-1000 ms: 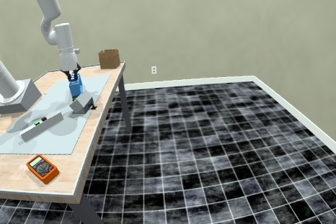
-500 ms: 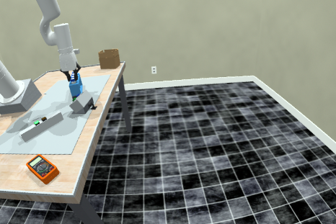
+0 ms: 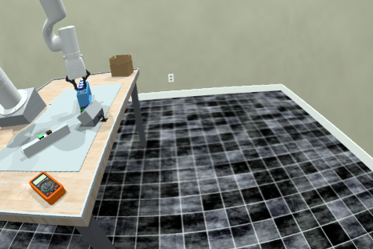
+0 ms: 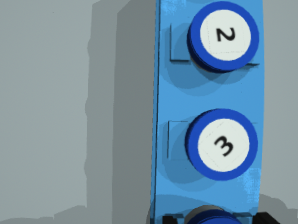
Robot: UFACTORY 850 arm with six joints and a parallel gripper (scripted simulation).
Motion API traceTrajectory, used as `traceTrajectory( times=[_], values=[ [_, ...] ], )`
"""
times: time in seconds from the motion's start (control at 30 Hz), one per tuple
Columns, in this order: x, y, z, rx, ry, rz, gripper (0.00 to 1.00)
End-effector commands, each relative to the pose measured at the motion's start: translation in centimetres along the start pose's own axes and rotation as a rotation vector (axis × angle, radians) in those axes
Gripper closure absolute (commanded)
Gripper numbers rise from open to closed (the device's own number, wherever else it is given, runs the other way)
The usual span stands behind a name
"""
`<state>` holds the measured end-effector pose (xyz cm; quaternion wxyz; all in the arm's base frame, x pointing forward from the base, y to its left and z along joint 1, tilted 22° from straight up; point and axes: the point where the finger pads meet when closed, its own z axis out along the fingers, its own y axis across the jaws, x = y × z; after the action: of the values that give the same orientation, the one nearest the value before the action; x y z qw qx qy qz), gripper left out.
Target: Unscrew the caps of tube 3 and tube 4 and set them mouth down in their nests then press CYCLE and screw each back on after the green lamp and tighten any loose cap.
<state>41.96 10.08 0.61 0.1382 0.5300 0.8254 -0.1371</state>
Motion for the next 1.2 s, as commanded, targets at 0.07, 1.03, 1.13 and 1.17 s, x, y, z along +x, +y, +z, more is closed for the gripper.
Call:
traceTrajectory(
  times=[0.07, 1.03, 1.13, 1.17],
  values=[
    [-0.01, 0.08, -0.06, 0.023, 0.013, -0.221, 0.54],
    [-0.01, 0.08, -0.05, 0.019, 0.019, -0.759, 1.0],
    [-0.01, 0.08, -0.06, 0.019, 0.019, -0.759, 1.0],
    [-0.01, 0.08, -0.06, 0.019, 0.019, -0.759, 1.0]
  ],
)
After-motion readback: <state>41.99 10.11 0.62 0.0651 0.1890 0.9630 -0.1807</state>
